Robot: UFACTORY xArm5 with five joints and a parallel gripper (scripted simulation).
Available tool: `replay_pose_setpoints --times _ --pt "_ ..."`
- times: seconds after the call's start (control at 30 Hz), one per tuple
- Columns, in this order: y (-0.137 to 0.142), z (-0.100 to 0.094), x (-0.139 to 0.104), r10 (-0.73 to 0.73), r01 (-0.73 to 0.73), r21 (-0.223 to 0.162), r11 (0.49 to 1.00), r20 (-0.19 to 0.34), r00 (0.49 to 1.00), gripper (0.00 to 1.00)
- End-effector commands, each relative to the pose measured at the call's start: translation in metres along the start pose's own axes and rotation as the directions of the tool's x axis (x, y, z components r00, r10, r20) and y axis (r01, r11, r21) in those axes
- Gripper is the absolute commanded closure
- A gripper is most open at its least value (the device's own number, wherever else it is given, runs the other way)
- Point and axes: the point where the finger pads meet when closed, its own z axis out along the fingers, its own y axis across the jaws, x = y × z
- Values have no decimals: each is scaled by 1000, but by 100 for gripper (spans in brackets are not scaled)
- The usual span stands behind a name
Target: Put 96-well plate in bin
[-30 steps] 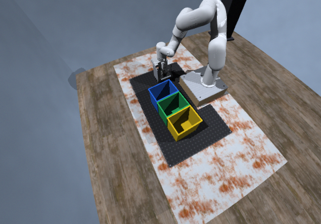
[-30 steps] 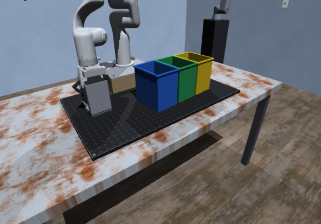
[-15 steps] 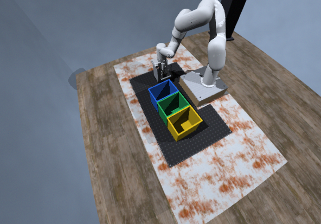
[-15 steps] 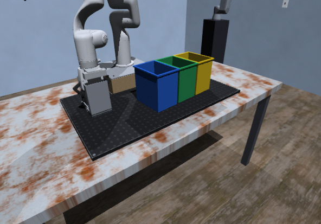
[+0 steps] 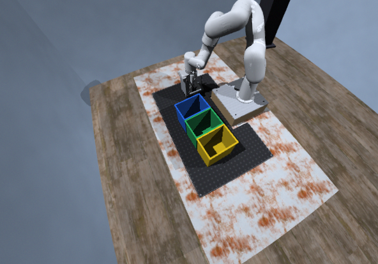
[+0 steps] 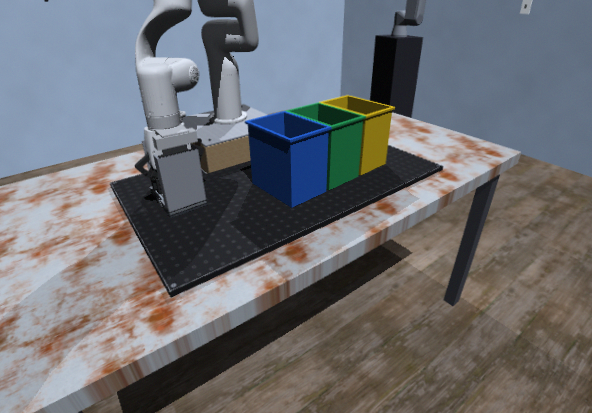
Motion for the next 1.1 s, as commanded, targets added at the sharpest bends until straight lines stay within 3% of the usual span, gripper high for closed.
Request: replay_pose_setpoints --times 0.0,0.33,0.37,1.07 --pt "1 -1 1 0 0 -2 1000 -2 1000 0" --pt "1 -1 1 0 0 -2 1000 -2 1000 0" --pt "1 -2 1 0 0 -2 1000 -2 1000 100" --pt "1 -2 1 0 0 -2 1000 -2 1000 100"
